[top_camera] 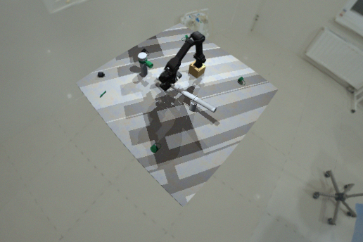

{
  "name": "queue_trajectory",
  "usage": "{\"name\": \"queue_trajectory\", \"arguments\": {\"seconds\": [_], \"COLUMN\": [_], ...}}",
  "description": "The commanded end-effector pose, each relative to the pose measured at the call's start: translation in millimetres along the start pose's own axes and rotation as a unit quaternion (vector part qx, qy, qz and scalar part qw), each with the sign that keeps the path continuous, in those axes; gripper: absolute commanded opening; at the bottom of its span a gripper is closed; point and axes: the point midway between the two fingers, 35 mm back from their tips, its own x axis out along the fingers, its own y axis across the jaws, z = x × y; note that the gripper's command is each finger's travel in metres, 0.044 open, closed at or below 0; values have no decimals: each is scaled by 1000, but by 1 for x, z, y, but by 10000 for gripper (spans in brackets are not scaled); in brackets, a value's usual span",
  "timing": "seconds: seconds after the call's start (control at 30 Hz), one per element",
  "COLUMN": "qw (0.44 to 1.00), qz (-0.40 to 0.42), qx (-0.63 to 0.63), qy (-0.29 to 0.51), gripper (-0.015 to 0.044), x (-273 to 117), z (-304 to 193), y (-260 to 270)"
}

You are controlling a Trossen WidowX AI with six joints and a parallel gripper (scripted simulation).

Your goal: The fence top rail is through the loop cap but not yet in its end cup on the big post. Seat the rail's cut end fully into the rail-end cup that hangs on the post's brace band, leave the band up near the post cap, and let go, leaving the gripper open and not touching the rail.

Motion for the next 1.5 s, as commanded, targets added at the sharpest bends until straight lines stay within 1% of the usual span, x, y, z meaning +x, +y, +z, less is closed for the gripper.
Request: {"name": "queue_trajectory", "arguments": {"seconds": [0.0, 0.13, 0.2, 0.83, 1.47], "qw": [998, 993, 992, 993, 993], "qz": [12, 12, 12, 9, 9], "qx": [-7, -11, -12, -11, -11], "qy": [-62, -117, -127, -116, -116], "gripper": [0, 0, 0, 0, 0], "x": [-32, -58, -62, -56, -66], "z": [18, 34, 36, 33, 40], "y": [6, 7, 6, 6, 9]}}
